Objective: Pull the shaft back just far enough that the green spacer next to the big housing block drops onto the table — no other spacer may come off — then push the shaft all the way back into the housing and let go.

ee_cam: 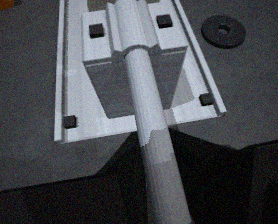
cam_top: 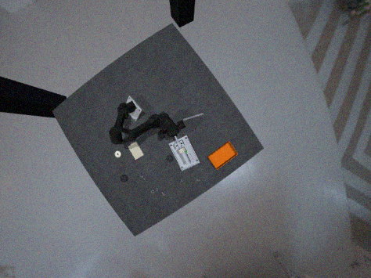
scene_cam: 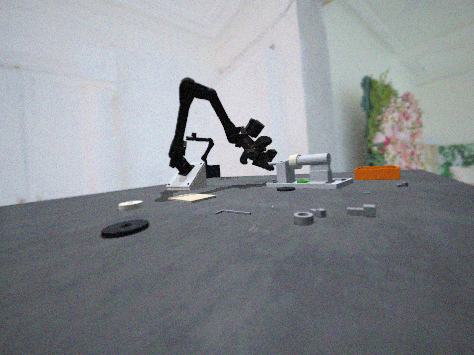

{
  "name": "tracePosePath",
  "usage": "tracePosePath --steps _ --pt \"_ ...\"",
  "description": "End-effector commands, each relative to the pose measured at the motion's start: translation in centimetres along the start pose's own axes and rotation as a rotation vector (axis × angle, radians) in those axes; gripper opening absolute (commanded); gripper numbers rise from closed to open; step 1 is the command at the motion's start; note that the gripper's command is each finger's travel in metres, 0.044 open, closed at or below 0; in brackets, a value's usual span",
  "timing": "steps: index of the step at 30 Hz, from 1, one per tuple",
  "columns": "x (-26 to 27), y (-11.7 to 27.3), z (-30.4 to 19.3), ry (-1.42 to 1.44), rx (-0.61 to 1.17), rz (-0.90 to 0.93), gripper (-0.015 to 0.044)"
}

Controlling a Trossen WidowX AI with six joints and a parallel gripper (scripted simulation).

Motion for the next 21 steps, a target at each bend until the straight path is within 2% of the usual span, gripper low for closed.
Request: tracePosePath --steps 1,21 --pt "-0.03 -0.19 0.21 -0.003 -0.001 -0.003 0.0000" --pt "-0.08 -0.65 0.68 -0.003 -0.001 -0.004 0.0000"
Point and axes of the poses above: the point midway between the two fingers, 35 mm back from their tips, its own y axis back along the fingers, its own x axis across the jaws, z = x × y, the point moved 8 cm from there along y, back along the fingers, and after that the axes turned 6 degrees about y, right-handed, at the moved point
